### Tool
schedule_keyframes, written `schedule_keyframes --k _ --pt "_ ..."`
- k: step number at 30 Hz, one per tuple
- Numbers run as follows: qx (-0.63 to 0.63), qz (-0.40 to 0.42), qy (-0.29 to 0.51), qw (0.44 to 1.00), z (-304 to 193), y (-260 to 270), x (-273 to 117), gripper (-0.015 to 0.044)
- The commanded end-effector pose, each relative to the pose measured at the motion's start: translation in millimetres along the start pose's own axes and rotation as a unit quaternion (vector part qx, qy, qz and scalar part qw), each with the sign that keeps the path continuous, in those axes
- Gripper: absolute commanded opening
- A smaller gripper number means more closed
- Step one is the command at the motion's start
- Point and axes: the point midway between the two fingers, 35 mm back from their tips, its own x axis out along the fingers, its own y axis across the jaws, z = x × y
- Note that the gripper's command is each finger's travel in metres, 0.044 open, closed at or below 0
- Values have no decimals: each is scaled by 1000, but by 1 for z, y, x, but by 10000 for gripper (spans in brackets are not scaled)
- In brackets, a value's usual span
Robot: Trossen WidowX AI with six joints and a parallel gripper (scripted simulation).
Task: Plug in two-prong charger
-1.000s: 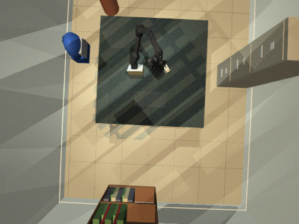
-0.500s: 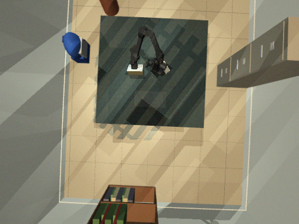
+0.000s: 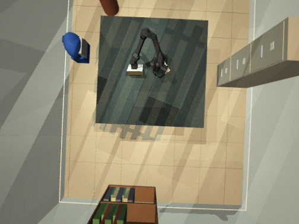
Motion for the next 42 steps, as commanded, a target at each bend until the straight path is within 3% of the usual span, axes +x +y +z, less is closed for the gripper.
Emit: schedule_keyframes --k 1,42 --pt "4 -4 -2 1000 7 -5 -1 0" --pt "24 -2 -3 1000 50 -11 0 0"
